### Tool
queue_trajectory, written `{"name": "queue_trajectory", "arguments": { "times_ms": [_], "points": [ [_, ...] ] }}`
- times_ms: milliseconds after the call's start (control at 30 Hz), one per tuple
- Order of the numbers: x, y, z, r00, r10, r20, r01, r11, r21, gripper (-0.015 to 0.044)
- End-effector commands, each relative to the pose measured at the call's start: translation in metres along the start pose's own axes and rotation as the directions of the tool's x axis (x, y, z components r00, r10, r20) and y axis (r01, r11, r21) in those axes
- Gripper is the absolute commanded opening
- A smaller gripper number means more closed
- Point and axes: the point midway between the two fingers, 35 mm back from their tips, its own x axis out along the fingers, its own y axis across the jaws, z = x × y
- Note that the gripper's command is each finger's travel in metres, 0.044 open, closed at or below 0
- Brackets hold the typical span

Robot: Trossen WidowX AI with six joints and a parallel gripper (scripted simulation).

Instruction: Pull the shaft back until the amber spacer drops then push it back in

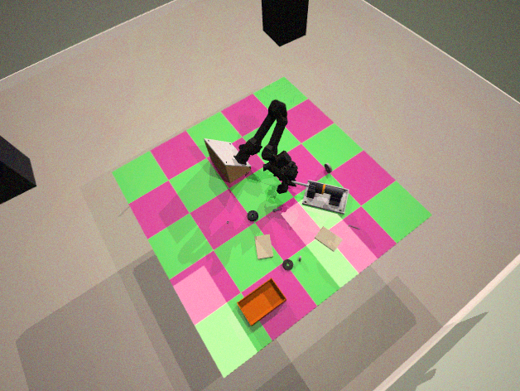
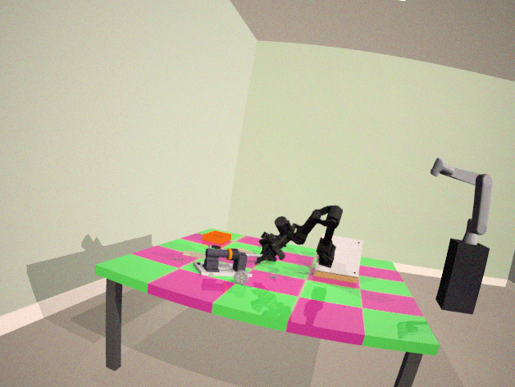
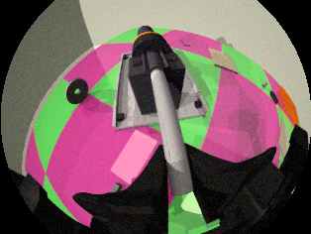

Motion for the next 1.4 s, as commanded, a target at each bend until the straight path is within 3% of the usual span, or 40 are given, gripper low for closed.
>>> {"name": "queue_trajectory", "arguments": {
  "times_ms": [0,1367],
  "points": [
    [-0.0008,0.0003,-0.0002,1.000,0.002,0.001,-0.002,1.000,-0.006,0.0000],
    [-0.0038,0.0002,-0.0033,1.000,0.001,0.001,-0.001,1.000,-0.005,0.0000]
  ]
}}
